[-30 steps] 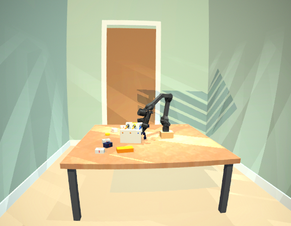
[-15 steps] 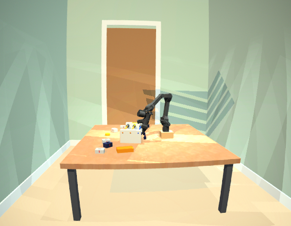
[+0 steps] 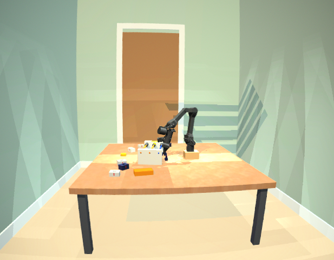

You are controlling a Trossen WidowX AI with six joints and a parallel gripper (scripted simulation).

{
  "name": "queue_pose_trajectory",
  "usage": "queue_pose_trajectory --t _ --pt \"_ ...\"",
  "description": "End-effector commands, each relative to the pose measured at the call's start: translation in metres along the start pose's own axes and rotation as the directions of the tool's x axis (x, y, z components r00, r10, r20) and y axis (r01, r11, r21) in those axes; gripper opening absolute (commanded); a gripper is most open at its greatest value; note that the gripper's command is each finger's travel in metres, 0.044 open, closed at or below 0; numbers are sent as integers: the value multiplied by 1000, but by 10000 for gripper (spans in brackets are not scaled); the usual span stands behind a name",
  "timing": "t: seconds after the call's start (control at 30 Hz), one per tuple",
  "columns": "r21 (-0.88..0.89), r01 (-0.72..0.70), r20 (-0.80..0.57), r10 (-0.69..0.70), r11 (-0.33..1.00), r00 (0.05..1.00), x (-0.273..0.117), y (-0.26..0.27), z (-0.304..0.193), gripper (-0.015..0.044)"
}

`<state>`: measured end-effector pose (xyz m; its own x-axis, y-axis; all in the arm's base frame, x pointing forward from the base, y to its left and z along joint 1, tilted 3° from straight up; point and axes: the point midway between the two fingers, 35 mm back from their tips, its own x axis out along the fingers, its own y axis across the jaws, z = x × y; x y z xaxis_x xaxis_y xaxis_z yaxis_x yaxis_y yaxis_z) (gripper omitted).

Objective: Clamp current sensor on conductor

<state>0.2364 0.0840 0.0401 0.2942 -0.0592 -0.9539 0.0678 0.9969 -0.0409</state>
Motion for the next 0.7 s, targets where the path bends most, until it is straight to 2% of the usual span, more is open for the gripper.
queue_pose_trajectory --t 0.0,0.07,0.27,0.67 --pt "0 0 -1 0 1000 1000 0 0 0 164" --pt "0 0 -1 0 1000 1000 0 0 0 150" --pt "-4 -2 -8 2 1000 1000 -4 0 -5 0" --pt "-4 -2 -11 2 1000 1000 -15 1 -50 0"
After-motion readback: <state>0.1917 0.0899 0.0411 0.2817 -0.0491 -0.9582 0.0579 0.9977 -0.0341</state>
